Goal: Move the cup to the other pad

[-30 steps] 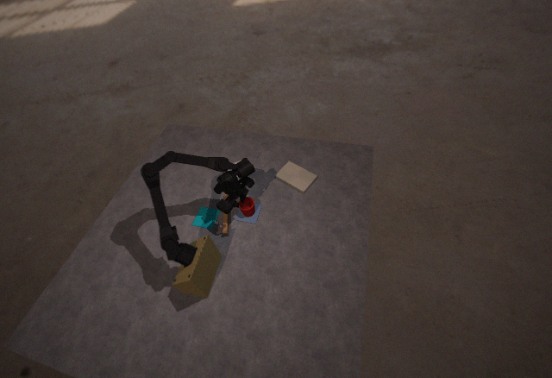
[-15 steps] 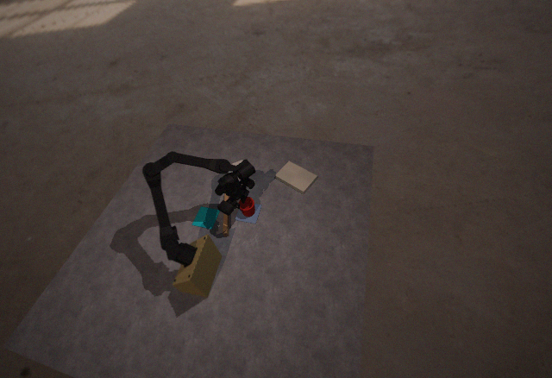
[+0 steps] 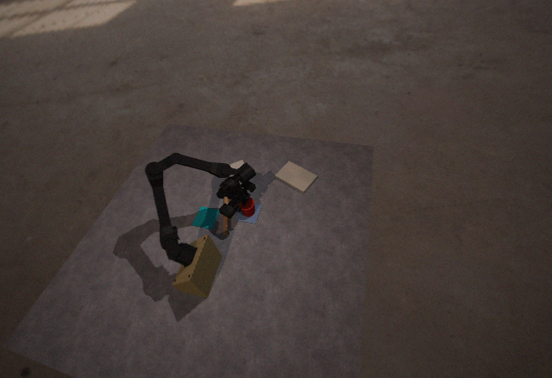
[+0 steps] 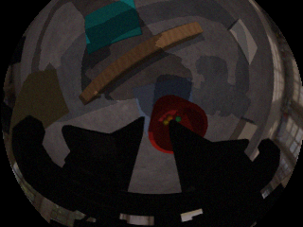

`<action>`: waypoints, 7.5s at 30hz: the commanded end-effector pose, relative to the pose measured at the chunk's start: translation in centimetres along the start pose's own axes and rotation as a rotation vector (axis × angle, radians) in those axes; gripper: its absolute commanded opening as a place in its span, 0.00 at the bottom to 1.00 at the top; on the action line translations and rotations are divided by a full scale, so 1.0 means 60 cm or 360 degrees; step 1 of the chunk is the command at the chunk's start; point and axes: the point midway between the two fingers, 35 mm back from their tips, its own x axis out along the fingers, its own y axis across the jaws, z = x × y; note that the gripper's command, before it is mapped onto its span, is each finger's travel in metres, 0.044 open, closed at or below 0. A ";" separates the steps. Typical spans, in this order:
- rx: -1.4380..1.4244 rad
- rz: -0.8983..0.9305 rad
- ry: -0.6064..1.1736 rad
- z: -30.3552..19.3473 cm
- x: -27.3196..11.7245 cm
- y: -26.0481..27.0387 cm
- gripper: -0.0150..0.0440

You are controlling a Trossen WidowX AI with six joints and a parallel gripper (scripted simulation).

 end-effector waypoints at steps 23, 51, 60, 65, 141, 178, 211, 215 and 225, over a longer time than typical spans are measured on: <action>0.0005 0.0014 -0.0006 0.000 0.043 0.007 0.42; 0.0012 0.0015 -0.0009 -0.003 -0.044 0.006 0.25; 0.0013 0.0015 -0.0011 -0.004 -0.055 0.006 0.25; 0.0020 0.0015 -0.0021 -0.004 -0.051 0.006 0.25; 0.0018 0.0022 -0.0017 0.148 -0.058 0.130 0.25; 0.0019 0.0025 -0.0020 0.237 -0.064 0.197 0.25; 0.0019 0.0026 -0.0022 0.267 -0.031 0.222 0.25; 0.0019 0.0026 -0.0021 0.267 -0.023 0.222 0.25; 0.0019 0.0026 -0.0022 0.268 -0.003 0.223 0.25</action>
